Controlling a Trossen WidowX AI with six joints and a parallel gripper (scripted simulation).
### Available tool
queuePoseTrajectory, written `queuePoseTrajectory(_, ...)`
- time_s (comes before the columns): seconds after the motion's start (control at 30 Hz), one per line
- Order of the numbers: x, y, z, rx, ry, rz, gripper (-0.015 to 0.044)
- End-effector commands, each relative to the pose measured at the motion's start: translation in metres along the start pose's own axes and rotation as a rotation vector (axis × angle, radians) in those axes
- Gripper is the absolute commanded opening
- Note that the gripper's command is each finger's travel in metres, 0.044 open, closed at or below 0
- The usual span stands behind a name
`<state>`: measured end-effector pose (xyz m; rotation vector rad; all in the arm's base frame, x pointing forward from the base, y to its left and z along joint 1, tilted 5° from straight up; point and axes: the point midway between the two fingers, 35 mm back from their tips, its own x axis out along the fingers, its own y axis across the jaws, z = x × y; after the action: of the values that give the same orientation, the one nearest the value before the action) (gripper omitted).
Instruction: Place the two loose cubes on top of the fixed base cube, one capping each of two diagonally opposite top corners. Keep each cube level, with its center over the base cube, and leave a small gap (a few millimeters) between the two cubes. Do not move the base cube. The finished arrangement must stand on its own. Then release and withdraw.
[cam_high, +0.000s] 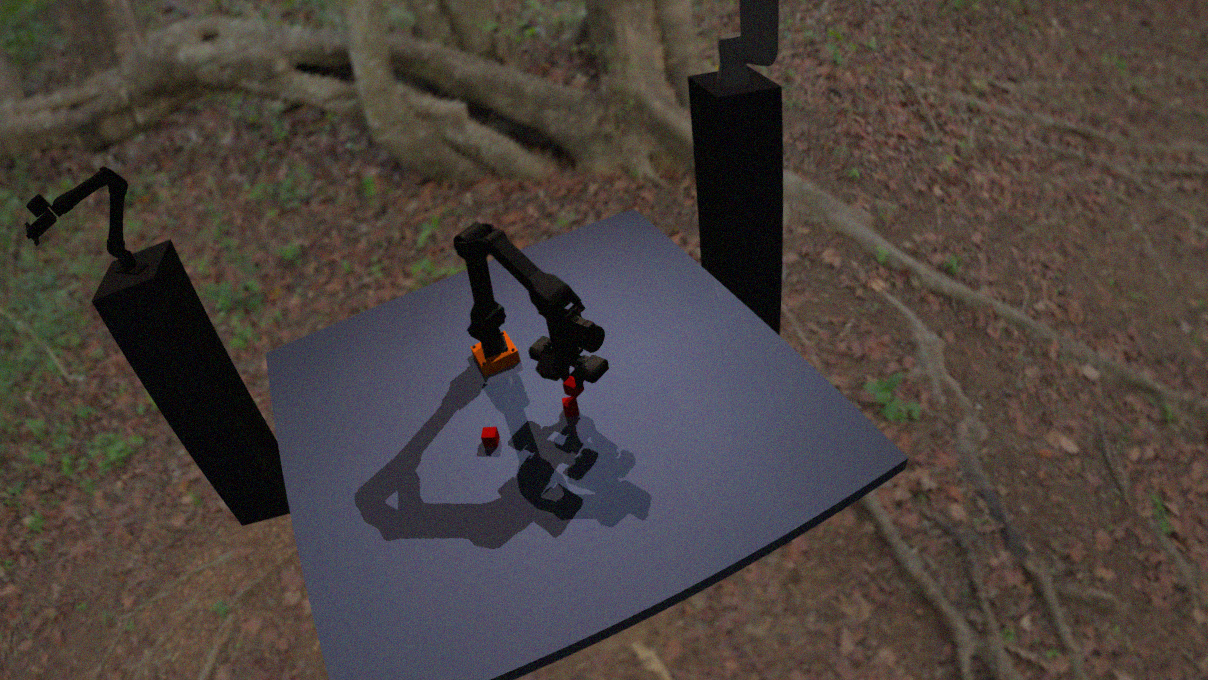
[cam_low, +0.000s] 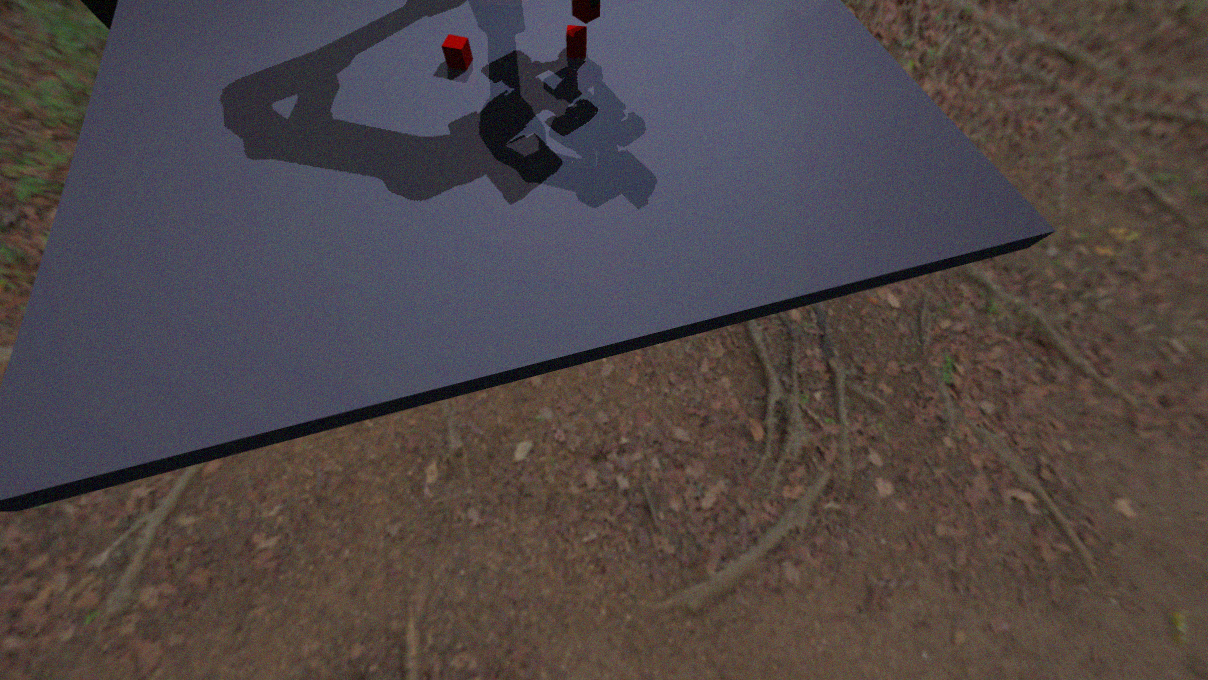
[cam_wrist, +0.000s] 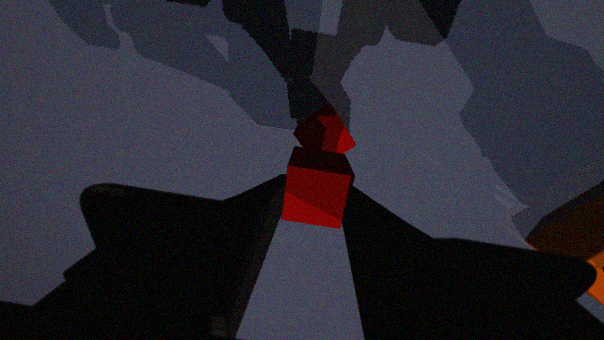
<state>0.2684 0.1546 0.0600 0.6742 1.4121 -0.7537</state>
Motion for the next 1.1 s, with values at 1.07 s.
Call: queuePoseTrajectory(1.07,0.0166,-0.0026,-0.0009,0.007,0.004,-0.010,0.0184)
